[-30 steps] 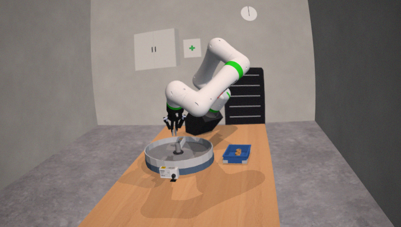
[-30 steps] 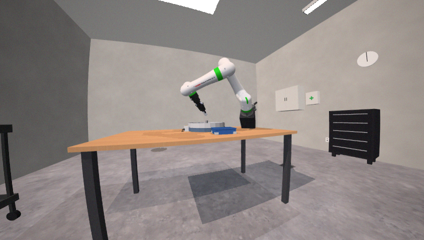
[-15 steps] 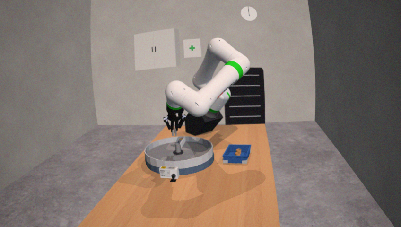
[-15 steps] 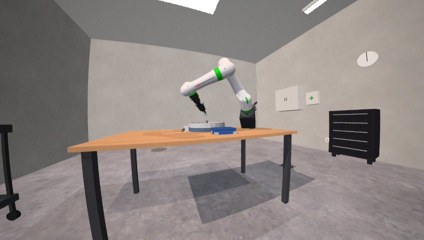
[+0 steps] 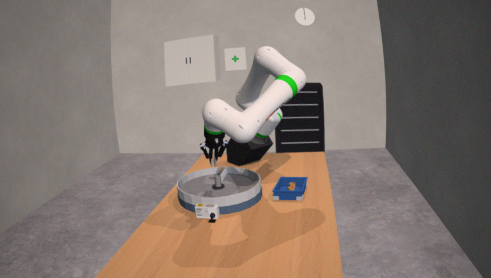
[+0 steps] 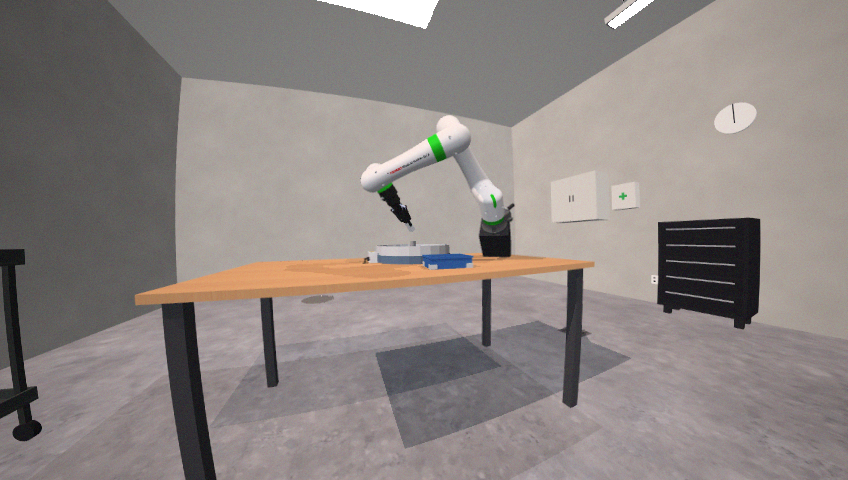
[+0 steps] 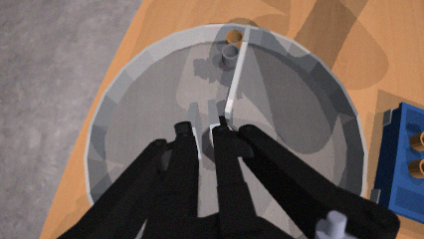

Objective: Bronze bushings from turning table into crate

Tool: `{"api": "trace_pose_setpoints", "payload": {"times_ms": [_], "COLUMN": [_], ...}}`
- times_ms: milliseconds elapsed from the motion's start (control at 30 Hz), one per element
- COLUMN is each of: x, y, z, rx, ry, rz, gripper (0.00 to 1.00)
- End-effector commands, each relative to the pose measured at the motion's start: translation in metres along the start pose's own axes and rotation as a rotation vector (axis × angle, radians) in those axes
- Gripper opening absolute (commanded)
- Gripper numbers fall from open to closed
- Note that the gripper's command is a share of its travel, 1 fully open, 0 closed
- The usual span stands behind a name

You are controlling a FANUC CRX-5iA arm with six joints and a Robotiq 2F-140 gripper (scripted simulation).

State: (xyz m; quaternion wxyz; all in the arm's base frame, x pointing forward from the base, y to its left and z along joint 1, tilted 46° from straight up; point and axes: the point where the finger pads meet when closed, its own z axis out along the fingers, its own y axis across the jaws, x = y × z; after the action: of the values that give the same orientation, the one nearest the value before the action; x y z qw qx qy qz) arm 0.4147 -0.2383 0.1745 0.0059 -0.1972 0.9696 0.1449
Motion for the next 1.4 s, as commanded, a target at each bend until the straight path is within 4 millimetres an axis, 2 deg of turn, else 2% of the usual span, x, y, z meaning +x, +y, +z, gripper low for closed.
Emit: {"api": "trace_pose_setpoints", "payload": {"times_ms": [0, 767, 1133, 1367], "x": [0.0, 0.003, 0.021, 0.044], "y": [0.0, 0.001, 0.007, 0.014], "z": [0.0, 0.002, 0.018, 0.036], "rx": [0.0, -0.002, -0.006, -0.008], "ry": [0.0, -0.026, -0.189, -0.393], "rz": [0.0, -0.009, -0.06, -0.123], "gripper": [0.07, 0.06, 0.06, 0.06]}}
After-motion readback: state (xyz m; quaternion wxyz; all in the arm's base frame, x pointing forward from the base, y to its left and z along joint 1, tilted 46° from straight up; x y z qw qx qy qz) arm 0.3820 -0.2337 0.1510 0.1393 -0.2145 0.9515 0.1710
